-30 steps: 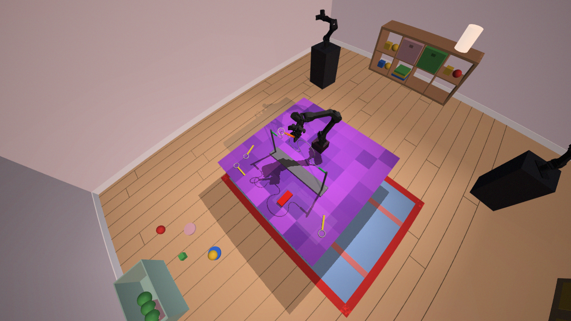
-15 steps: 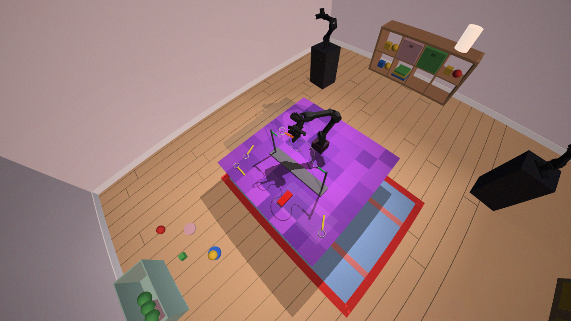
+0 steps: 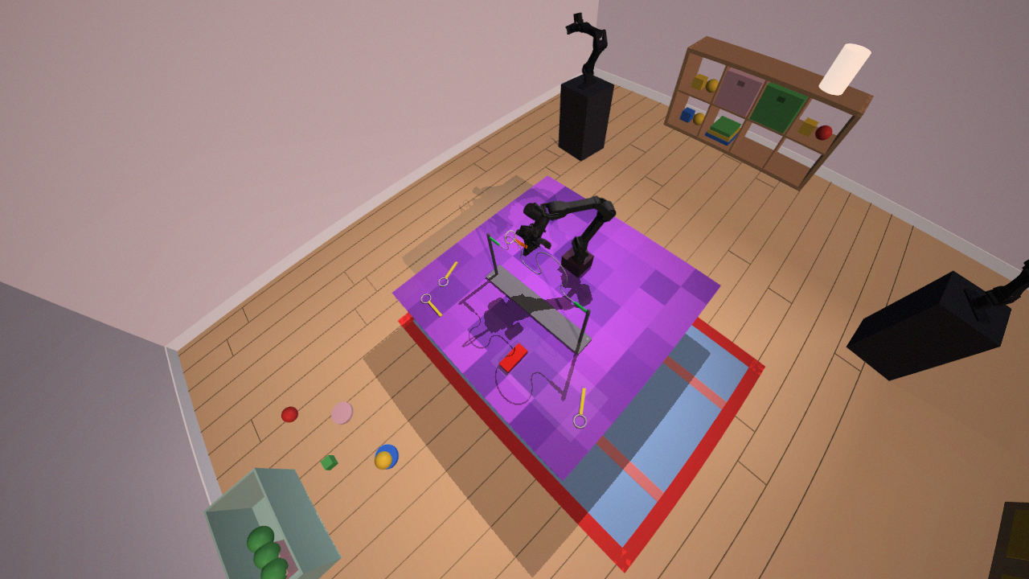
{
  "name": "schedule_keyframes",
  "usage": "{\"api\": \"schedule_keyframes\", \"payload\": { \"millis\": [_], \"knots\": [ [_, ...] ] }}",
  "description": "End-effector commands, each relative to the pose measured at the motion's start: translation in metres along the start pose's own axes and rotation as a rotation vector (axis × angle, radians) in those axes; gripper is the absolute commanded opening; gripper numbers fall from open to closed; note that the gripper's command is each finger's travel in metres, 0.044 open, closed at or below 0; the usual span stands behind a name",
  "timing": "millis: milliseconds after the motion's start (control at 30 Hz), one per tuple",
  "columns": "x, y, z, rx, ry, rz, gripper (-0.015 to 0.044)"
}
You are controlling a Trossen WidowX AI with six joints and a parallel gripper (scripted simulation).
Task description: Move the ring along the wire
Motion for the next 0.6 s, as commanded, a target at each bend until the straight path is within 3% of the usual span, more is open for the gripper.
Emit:
{"api": "schedule_keyframes", "payload": {
  "millis": [0, 567],
  "knots": [
    [0.001, -0.004, 0.000, -0.049, -0.009, 0.086, -0.0150],
    [0.007, -0.018, 0.002, -0.224, -0.046, 0.389, -0.0150]
  ]
}}
Point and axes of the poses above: the point midway between the two fingers, 35 mm back from their tips, its own z axis back along the fingers, its own y axis across the jaws, x = y × z, the point moved 4 cm from there along z, back along the fingers, and after that the axes turned 10 degrees about -z, right-handed, at the moved point
